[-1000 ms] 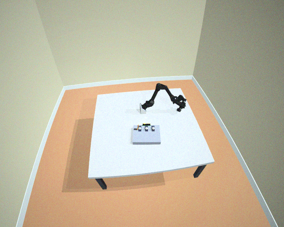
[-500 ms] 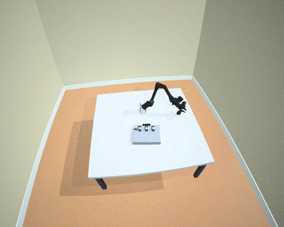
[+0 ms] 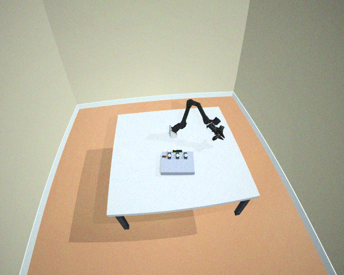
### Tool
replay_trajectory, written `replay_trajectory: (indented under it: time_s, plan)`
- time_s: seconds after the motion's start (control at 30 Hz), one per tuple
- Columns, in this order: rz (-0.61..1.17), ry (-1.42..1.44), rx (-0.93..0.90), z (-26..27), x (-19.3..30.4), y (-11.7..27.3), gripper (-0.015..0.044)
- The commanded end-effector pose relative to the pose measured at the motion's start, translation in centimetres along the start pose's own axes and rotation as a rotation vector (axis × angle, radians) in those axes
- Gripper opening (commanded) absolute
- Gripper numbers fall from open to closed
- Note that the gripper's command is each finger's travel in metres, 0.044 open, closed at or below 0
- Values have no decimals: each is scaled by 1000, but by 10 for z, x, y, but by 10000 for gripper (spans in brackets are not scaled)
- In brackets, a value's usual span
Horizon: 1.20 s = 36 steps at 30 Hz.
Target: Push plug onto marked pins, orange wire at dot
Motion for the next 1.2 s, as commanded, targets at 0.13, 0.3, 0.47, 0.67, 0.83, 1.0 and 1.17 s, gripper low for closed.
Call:
replay_trajectory:
  time_s: [0.13,0.3,0.47,0.67,0.83,1.0,1.17]
  plan:
    - [-43,117,135,-31,-8,11,115]
    - [-65,189,224,-50,-14,20,115]
    - [-84,265,315,-68,-20,31,115]
    - [-97,350,429,-89,-27,46,115]
    - [-102,417,527,-105,-32,61,115]
    - [-99,485,621,-119,-37,75,115]
    - [-91,549,718,-132,-40,91,115]
Point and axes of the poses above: the point midway between the two fingers, 35 mm back from their tips, its own y axis back along the fingers, its own z axis across the jaws, x = y × z, the point moved 8 cm from there along y, back along the fingers, and after that the axes turned 11 degrees about y, right-handed, at the moved point
